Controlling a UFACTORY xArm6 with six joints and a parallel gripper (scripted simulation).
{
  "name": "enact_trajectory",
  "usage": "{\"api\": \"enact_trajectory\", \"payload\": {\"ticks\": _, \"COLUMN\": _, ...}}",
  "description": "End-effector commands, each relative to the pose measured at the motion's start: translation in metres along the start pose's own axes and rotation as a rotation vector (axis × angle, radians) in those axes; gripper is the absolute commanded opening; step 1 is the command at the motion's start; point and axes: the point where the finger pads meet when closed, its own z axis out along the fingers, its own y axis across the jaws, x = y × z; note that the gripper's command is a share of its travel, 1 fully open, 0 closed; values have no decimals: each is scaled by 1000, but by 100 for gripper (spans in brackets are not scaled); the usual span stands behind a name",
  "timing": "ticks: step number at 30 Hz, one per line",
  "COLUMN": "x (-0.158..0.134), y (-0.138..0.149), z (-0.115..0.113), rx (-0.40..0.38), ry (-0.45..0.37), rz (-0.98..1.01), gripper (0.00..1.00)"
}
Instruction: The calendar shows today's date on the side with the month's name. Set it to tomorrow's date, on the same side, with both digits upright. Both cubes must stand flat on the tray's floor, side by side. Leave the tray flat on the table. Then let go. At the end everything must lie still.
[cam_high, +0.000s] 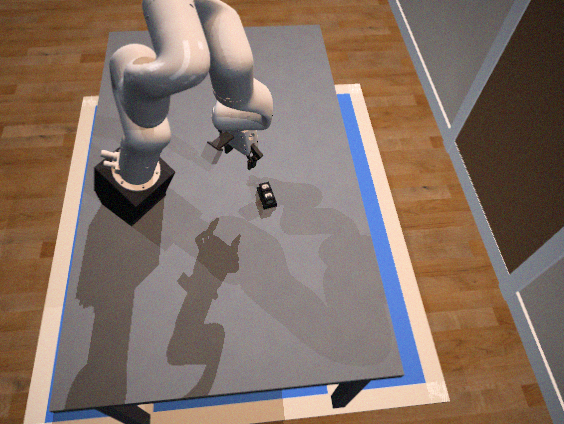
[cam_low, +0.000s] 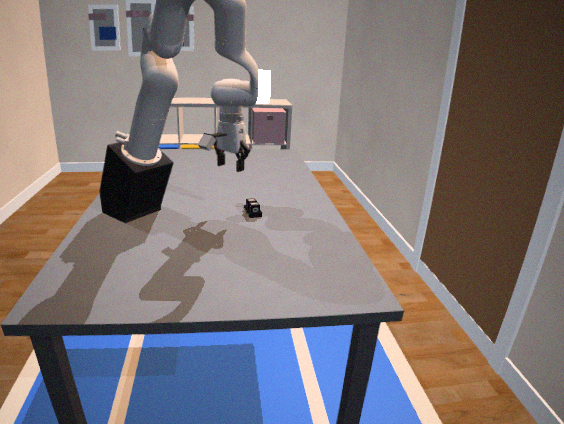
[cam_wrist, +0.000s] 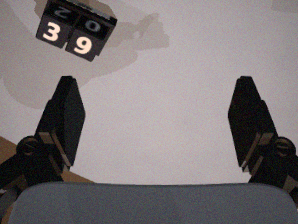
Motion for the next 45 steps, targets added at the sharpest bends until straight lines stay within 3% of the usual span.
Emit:
{"api": "enact_trajectory", "payload": {"ticks": 1, "x": 9, "y": 23, "z": -5, "rx": 1, "ry": 3, "rz": -173, "gripper": 100}}
{"api": "enact_trajectory", "payload": {"ticks": 12, "x": 16, "y": 36, "z": -3, "rx": 4, "ry": 2, "rz": -280, "gripper": 100}}
{"api": "enact_trajectory", "payload": {"ticks": 30, "x": 16, "y": 36, "z": 50, "rx": 4, "ry": 2, "rz": -280, "gripper": 100}}
{"api": "enact_trajectory", "payload": {"ticks": 45, "x": 16, "y": 36, "z": 52, "rx": 4, "ry": 2, "rz": -280, "gripper": 100}}
